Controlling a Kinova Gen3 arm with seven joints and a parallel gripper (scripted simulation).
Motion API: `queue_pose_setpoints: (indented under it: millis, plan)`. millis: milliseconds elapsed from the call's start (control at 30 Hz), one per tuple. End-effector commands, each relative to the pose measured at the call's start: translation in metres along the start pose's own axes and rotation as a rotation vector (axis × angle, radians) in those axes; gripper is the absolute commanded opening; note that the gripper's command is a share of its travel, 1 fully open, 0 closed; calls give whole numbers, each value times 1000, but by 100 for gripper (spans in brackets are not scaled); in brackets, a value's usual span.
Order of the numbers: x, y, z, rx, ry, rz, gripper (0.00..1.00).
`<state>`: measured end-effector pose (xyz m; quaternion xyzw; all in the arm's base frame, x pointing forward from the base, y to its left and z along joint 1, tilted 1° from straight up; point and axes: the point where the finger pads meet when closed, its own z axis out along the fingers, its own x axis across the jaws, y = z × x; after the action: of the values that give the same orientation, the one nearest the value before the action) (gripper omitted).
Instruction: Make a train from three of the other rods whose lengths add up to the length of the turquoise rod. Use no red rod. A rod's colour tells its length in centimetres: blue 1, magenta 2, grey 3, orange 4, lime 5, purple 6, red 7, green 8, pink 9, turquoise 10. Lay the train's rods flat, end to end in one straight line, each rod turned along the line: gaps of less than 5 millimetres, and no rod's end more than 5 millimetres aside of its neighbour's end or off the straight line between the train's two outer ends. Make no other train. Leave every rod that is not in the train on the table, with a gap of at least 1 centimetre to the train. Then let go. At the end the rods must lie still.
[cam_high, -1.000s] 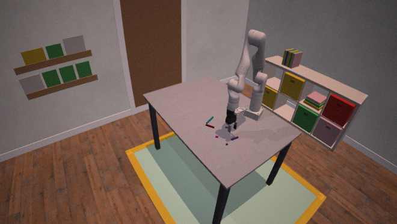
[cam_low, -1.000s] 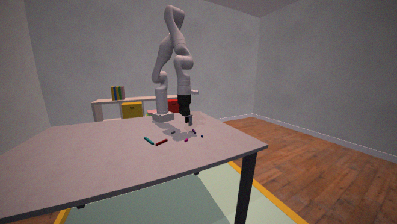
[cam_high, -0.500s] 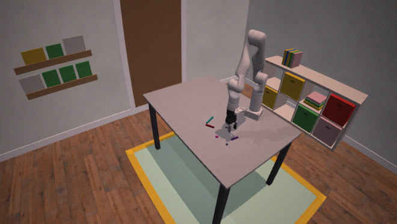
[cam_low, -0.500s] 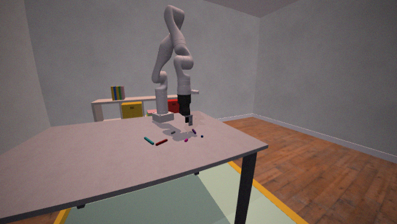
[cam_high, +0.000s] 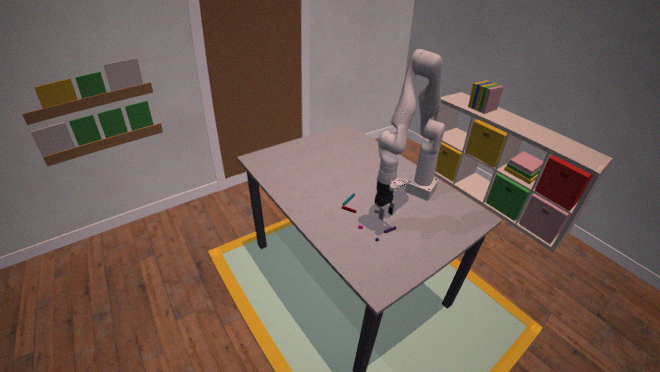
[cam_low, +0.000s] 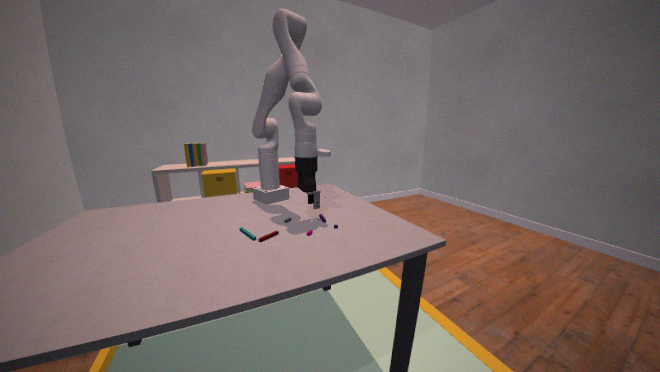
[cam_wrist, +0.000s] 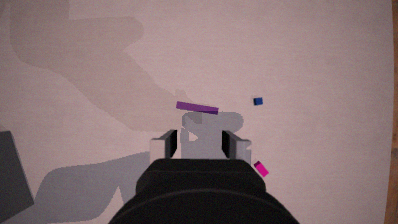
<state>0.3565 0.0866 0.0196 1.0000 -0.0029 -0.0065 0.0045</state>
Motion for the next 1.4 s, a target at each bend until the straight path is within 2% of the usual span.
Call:
queue_pose_setpoints:
  millis: [0, 367, 833, 1367]
  plan:
    - [1, 0, -1, 1, 7, -2, 100]
    - [-3, 2, 1, 0, -2, -75, 100]
    - [-17, 10, 4, 2, -29, -320, 100]
    - [-41, 31, 8, 26, -71, -869, 100]
